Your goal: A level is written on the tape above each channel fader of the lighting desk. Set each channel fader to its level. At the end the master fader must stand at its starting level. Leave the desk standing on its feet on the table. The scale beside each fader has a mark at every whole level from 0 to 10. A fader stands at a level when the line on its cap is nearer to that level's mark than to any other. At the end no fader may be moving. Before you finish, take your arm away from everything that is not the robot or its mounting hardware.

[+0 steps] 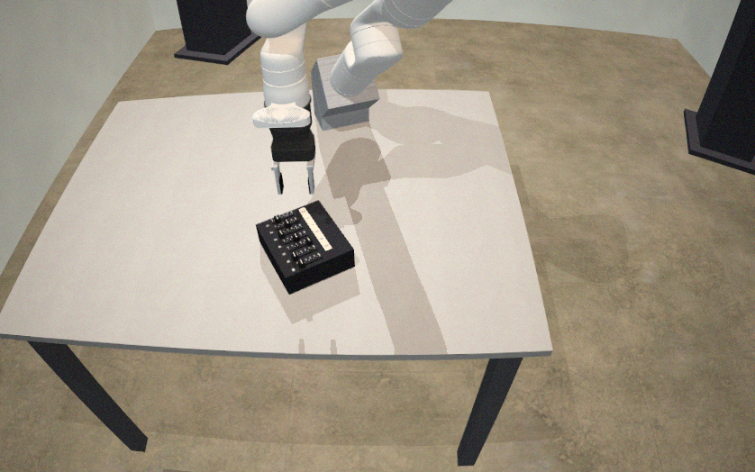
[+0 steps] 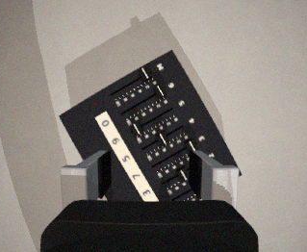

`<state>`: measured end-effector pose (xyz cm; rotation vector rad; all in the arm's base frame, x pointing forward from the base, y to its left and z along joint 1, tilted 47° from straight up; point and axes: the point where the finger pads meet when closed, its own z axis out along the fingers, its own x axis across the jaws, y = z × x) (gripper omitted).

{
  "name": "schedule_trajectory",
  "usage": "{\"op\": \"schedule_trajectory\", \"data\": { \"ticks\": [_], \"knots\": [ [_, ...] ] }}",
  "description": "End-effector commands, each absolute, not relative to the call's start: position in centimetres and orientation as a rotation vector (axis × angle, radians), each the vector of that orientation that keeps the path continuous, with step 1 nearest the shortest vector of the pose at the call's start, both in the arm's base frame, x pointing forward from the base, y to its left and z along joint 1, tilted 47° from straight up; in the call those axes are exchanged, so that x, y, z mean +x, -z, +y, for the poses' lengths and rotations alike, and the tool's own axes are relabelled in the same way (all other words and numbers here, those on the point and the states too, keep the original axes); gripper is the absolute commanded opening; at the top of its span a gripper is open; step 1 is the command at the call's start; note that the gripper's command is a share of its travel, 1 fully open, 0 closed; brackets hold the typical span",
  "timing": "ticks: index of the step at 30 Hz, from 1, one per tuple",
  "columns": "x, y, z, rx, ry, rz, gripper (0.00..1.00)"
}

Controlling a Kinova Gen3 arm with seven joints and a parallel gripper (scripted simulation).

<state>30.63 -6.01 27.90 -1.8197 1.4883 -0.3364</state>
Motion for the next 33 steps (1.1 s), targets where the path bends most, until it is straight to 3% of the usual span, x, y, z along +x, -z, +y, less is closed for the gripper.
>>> {"op": "schedule_trajectory", "data": {
  "ticks": [1, 33],
  "knots": [
    [30.63, -27.92, -6.05, -1.819, 0.338, 1.489, 1.00],
    [31.44, -28.02, -6.21, -1.918, 0.426, 1.375, 1.00]
  ]
}}
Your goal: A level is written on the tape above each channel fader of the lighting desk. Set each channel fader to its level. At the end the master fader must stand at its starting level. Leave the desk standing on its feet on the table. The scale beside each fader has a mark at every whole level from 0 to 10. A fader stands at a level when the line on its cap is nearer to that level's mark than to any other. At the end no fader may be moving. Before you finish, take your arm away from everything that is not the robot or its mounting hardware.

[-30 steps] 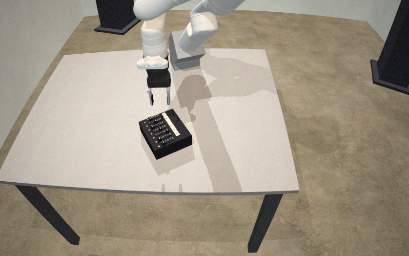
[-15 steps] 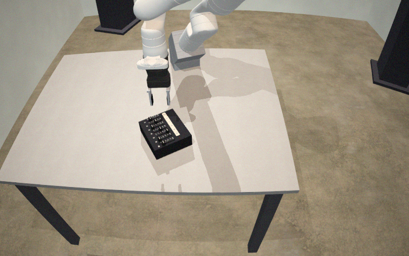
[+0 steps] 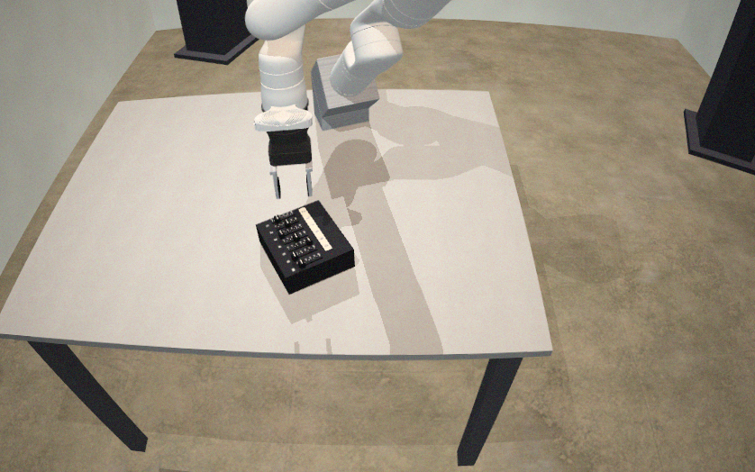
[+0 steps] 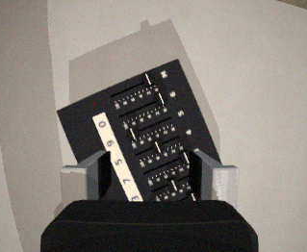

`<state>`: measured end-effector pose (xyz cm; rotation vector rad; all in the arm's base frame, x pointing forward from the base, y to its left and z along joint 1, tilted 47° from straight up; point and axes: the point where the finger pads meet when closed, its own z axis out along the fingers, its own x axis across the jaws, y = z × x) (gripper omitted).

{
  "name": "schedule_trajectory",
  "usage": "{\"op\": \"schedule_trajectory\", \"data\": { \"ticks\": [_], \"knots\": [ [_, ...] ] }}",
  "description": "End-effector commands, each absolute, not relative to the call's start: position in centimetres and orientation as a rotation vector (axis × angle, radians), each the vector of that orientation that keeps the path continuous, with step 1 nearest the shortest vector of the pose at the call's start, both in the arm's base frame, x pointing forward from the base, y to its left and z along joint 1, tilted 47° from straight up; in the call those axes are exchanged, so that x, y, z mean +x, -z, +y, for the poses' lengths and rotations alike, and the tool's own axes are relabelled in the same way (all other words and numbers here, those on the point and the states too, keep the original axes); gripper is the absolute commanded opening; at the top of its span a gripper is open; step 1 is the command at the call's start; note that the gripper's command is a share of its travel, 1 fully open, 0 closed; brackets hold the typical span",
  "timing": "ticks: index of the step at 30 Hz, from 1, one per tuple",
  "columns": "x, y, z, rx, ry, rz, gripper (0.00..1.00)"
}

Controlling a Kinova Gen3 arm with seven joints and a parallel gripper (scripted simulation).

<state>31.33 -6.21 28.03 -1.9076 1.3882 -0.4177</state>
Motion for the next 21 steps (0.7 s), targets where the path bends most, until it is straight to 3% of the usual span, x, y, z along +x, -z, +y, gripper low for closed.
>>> {"op": "schedule_trajectory", "data": {
  "ticks": [1, 21],
  "knots": [
    [31.5, -28.0, -6.2, -1.928, 0.436, 1.361, 1.00],
    [33.8, -28.0, -6.7, -2.204, 0.700, 0.977, 1.00]
  ]
}}
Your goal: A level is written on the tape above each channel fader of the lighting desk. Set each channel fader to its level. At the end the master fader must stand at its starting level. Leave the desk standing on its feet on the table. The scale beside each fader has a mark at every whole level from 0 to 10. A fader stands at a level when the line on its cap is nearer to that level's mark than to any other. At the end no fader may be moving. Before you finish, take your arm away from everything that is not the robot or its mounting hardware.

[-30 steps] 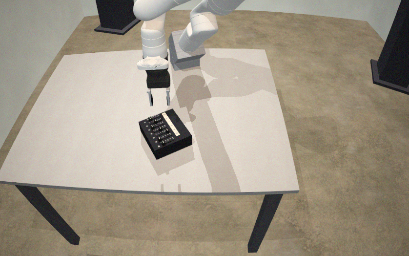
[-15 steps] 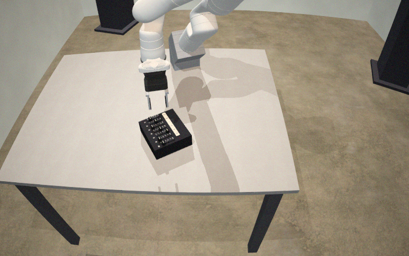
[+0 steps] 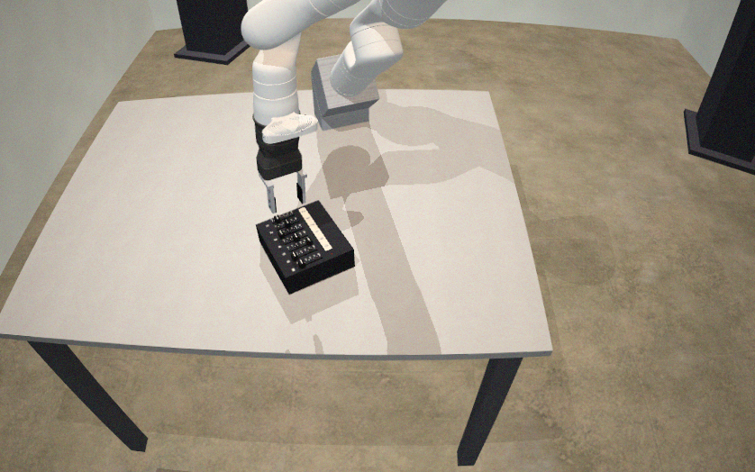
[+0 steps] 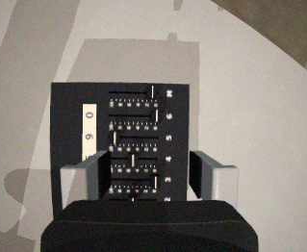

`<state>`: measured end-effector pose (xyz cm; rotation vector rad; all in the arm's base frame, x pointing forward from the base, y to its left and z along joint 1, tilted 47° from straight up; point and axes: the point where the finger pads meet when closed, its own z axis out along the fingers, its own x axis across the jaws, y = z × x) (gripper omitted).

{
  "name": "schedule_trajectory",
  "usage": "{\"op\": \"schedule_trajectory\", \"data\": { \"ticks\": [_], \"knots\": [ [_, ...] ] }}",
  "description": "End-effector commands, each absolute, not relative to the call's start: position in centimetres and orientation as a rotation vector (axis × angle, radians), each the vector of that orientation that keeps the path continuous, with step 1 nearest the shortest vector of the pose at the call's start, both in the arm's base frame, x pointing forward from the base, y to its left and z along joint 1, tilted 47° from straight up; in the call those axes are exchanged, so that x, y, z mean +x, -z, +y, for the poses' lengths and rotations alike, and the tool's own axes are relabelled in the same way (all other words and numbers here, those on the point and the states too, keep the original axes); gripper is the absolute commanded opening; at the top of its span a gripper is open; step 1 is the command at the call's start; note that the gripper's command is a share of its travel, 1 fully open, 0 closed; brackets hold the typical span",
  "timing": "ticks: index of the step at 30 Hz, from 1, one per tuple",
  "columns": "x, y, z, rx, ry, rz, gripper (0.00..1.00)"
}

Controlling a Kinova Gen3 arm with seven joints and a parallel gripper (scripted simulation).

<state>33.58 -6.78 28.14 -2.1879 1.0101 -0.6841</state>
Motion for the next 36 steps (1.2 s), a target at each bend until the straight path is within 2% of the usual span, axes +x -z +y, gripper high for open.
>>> {"op": "schedule_trajectory", "data": {
  "ticks": [1, 36],
  "knots": [
    [33.9, -28.0, -6.8, -2.222, 0.718, 0.948, 1.00],
    [38.3, -26.3, -8.5, -2.673, 1.213, -0.139, 1.00]
  ]
}}
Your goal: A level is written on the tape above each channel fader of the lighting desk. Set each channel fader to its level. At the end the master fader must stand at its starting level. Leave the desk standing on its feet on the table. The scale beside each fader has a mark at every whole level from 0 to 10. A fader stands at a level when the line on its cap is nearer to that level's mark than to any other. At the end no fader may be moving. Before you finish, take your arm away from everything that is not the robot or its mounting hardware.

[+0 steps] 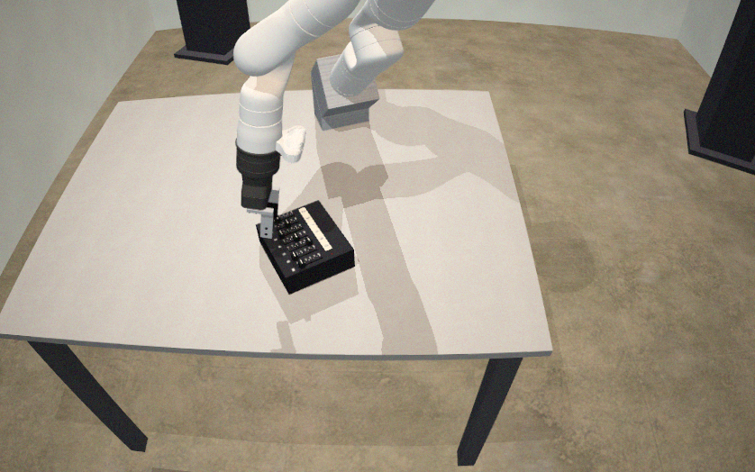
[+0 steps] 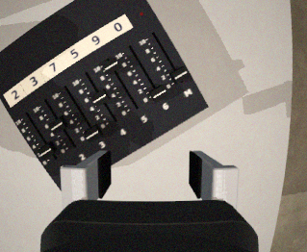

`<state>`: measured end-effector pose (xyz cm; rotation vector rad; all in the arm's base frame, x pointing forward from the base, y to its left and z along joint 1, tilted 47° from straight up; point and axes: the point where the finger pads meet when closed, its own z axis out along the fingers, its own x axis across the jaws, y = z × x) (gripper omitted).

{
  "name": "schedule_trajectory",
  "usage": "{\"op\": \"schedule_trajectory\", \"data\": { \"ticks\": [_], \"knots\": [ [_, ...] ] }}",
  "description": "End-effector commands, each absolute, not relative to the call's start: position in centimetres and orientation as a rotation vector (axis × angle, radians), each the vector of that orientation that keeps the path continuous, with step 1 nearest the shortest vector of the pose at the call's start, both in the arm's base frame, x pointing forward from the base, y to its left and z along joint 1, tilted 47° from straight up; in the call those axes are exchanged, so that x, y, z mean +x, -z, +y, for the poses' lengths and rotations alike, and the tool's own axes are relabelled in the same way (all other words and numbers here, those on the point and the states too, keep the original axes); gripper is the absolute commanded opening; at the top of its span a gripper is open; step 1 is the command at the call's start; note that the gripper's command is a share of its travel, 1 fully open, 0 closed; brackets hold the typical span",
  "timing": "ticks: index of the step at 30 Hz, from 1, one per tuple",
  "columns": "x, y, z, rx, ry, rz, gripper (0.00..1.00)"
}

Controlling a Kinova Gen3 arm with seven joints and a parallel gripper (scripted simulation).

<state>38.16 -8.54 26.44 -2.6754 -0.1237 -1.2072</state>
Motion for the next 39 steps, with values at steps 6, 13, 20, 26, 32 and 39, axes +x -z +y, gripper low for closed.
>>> {"op": "schedule_trajectory", "data": {
  "ticks": [6, 13, 20, 26, 32, 39],
  "knots": [
    [38.8, -25.9, -8.8, -2.712, 1.261, -0.315, 1.00],
    [39.4, -25.4, -9.2, -2.747, 1.309, -0.530, 1.00],
    [39.7, -25.1, -9.5, -2.762, 1.331, -0.653, 1.00],
    [40.0, -24.8, -9.7, -2.772, 1.347, -0.765, 1.00],
    [40.2, -24.7, -9.9, -2.776, 1.355, -0.834, 1.00],
    [40.3, -24.6, -10.0, -2.777, 1.359, -0.864, 1.00]
  ]
}}
